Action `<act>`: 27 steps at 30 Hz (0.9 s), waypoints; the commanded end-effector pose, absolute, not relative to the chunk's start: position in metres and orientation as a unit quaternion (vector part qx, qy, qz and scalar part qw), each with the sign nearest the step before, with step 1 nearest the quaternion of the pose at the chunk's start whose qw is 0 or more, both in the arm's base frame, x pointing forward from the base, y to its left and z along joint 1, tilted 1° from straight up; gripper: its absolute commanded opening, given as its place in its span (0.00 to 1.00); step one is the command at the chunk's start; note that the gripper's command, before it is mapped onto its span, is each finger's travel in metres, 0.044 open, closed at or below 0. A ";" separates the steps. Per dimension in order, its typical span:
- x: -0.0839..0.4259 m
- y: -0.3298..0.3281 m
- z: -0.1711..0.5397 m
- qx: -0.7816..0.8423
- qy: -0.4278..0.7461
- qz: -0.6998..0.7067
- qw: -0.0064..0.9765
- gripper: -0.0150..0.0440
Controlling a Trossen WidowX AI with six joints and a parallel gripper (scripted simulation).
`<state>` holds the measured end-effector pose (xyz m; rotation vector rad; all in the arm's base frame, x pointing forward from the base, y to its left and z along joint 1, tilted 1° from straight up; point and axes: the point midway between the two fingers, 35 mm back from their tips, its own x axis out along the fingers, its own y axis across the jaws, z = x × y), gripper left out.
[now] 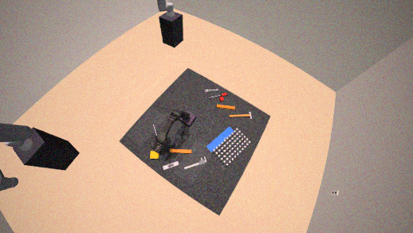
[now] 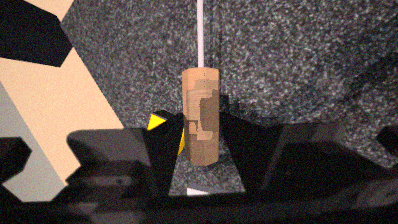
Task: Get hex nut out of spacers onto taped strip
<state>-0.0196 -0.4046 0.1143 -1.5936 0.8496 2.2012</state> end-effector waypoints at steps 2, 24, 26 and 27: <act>-0.020 -0.404 0.108 -0.550 0.296 0.767 0.148 0.25; -0.020 -0.405 0.089 -0.550 0.296 0.767 0.148 0.25; -0.020 -0.405 0.088 -0.550 0.296 0.767 0.148 0.25; -0.020 -0.405 0.087 -0.550 0.296 0.767 0.148 0.25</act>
